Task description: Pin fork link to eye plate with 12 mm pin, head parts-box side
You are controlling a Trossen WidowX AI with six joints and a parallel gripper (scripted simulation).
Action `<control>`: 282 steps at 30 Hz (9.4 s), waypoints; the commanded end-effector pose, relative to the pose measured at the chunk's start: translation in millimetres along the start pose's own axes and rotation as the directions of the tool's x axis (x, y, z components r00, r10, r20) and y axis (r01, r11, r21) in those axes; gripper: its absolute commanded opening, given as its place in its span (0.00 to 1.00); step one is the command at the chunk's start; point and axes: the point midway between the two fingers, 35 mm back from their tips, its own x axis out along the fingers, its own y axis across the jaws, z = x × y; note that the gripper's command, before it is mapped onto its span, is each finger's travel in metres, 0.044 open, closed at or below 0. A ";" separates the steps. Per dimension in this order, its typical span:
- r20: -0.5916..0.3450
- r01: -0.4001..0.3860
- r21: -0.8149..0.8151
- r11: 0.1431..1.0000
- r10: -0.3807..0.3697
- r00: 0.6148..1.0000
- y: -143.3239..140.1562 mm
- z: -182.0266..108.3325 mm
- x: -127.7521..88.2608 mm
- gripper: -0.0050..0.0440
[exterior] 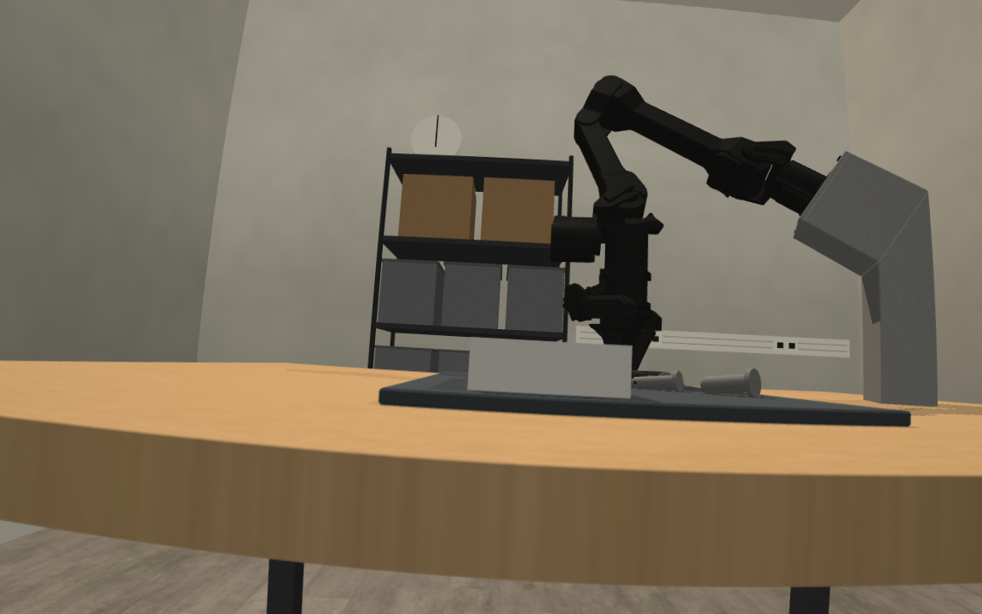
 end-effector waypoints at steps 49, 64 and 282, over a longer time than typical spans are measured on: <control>0.005 -0.002 0.003 1.000 0.002 1.000 0.0 2.4 0.4 0.00; 0.012 -0.005 0.007 1.000 0.005 1.000 0.3 4.8 -2.3 0.00; 0.009 -0.002 -0.512 0.859 0.007 1.000 44.9 35.2 -29.6 0.00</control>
